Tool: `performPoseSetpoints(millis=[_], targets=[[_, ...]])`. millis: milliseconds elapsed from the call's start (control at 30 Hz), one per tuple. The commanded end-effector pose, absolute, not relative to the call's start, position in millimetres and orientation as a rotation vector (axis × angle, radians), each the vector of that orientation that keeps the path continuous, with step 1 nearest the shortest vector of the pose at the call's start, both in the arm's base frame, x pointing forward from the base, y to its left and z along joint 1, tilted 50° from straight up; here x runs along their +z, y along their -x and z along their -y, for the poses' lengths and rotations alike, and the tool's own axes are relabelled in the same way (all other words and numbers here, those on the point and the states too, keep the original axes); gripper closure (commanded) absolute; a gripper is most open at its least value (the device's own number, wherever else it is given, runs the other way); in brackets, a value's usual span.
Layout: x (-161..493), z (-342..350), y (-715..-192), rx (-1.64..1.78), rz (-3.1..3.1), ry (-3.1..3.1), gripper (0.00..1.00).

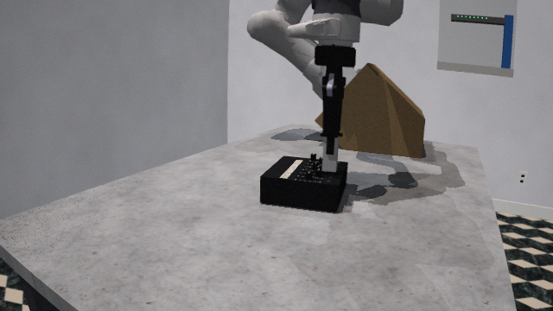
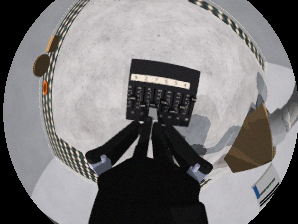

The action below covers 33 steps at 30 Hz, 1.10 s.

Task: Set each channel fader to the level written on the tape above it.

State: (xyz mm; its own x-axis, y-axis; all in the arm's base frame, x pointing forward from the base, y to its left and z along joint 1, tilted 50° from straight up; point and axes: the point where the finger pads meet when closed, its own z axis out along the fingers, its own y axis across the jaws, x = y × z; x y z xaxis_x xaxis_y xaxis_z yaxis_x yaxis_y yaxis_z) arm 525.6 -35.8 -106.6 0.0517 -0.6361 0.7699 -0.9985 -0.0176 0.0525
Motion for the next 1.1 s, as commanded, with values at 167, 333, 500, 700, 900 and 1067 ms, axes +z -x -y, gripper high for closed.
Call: performPoseSetpoints(millis=[167,333,500,700,900,1067], targets=[[-103,38,-527,0.757,1.649,-1.724,1.00],[-101,40,-528,0.757,1.649,-1.724,1.00],[-99,42,-528,0.757,1.649,-1.724,1.00],[-97,44,-528,0.757,1.649,-1.724,1.00],[-94,46,-528,0.757,1.649,-1.724,1.00],[-93,47,-528,0.757,1.649,-1.724,1.00]])
